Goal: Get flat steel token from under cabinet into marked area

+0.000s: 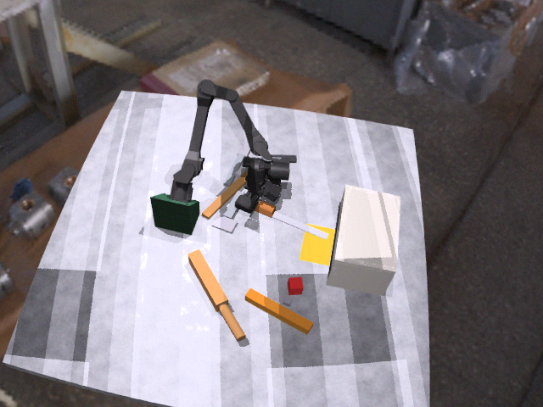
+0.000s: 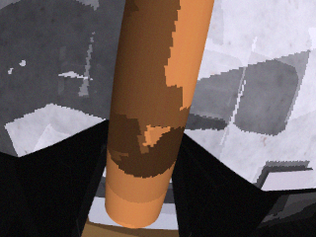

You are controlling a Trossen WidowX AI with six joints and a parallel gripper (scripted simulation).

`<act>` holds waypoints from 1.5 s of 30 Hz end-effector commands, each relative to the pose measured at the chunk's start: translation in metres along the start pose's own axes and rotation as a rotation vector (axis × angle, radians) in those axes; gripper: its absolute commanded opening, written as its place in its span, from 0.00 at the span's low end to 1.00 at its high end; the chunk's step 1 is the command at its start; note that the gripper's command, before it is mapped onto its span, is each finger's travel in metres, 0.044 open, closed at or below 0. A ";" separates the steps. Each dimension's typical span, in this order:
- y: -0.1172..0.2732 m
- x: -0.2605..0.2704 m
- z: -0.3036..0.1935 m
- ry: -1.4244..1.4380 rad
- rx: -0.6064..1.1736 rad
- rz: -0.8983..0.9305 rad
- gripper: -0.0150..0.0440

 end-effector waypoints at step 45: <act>-0.001 0.013 -0.003 -0.001 -0.005 0.004 0.58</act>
Point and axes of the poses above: the point midway between the two fingers, 35 mm back from their tips, its own y axis back along the fingers, its own x axis across the jaws, z = x × y, the point moved 9 cm from there along y, back along the fingers, and after that the axes turned 4 degrees about y, right-handed, at the moved point
